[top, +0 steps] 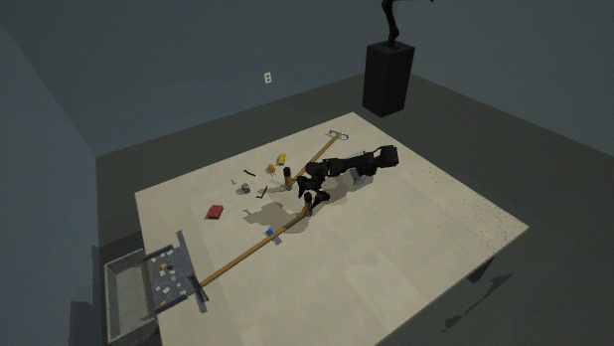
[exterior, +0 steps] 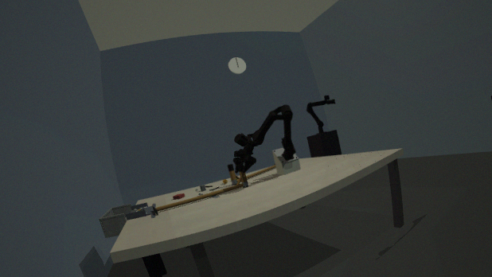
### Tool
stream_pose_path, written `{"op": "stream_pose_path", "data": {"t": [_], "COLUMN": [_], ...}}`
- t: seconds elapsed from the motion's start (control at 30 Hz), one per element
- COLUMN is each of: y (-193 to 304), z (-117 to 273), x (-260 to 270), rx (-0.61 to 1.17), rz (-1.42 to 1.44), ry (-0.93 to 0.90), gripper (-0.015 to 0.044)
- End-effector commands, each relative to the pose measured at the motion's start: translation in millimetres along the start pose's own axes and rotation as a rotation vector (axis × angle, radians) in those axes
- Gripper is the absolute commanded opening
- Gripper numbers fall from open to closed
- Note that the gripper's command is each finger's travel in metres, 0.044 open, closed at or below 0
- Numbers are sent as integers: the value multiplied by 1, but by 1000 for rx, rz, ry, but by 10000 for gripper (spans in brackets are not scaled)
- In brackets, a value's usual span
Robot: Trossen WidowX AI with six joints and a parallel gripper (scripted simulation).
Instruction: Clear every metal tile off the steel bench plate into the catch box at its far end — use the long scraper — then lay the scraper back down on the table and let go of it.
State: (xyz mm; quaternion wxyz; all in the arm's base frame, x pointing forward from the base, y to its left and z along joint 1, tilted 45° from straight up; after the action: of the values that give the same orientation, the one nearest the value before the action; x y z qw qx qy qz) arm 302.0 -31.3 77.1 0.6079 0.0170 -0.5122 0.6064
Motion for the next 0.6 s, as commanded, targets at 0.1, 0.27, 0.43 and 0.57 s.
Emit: {"op": "stream_pose_path", "data": {"t": [0.1,0.27,0.43,0.57], "y": [0,0,0,0], "z": [-3,-3,-3,-3], "x": [1,1,1,1], "rx": [-1,-1,-1,-1], "rz": [0,0,0,0], "ry": [-1,-1,-1,-1], "gripper": [387,256,125,79]}}
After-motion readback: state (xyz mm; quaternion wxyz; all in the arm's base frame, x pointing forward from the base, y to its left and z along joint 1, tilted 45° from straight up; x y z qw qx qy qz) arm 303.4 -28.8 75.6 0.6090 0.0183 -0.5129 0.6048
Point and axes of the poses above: the point midway between the two fingers, 35 mm back from their tips, its own z axis back along the fingers, its own x axis across the jaws, y = z × x, the point moved 8 cm from there along z, back along the fingers, and after that the axes turned 4 degrees about z, right-handed, at the moved point
